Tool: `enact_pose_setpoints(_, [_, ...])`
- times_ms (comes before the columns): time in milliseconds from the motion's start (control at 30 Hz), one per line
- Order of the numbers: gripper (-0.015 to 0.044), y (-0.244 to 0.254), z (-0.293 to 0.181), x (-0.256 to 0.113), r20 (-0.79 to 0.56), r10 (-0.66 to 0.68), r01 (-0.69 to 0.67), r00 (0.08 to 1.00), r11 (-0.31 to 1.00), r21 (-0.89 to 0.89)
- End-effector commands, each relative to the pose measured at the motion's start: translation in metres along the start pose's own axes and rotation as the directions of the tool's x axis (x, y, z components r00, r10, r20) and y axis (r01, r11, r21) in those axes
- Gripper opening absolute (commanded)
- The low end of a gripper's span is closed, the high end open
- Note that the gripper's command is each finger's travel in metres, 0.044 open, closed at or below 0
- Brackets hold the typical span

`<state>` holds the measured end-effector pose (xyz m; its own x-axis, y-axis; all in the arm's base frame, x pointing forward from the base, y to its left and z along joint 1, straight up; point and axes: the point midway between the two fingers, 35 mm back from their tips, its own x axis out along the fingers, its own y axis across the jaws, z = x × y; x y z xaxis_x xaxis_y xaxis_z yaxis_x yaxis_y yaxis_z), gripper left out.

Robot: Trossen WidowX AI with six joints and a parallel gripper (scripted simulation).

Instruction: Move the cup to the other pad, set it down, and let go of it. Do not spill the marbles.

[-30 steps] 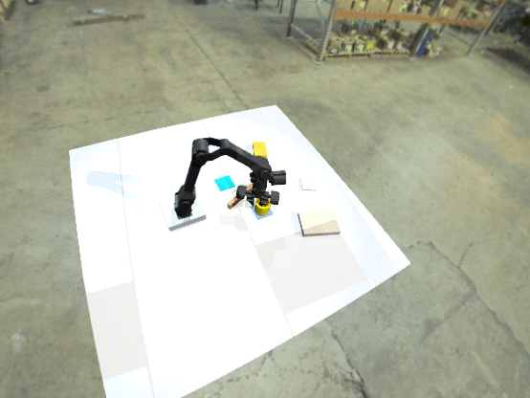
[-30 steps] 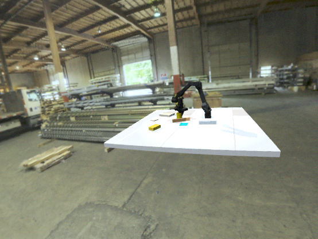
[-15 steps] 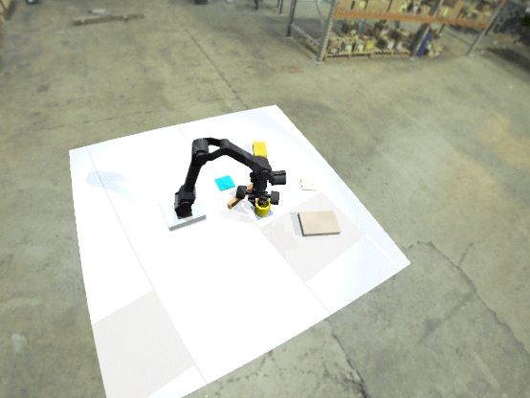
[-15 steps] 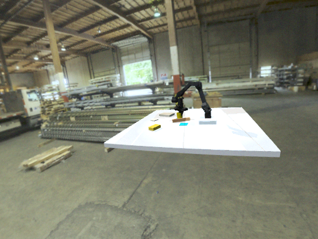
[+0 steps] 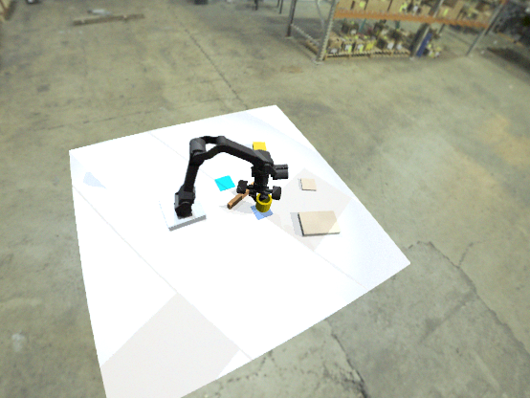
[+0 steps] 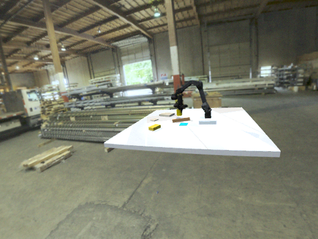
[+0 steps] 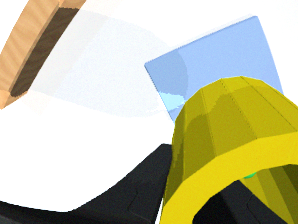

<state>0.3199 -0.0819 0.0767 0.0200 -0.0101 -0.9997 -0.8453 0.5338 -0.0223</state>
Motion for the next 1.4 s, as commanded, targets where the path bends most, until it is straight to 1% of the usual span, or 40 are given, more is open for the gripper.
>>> enact_pose_setpoints(0, [0.0,0.0,0.0,-0.017,0.004,-0.001,0.001,1.0,1.0,-0.007])
enact_pose_setpoints(133, [0.0,0.0,0.0,-0.025,0.004,-0.001,0.001,1.0,1.0,-0.008])
enact_pose_setpoints(800, [0.0,0.0,0.0,-0.02,0.001,-0.003,0.003,1.0,1.0,-0.001])
enact_pose_setpoints(1367, [0.0,0.034,0.025,-0.022,0.006,0.001,-0.001,1.0,1.0,-0.007])
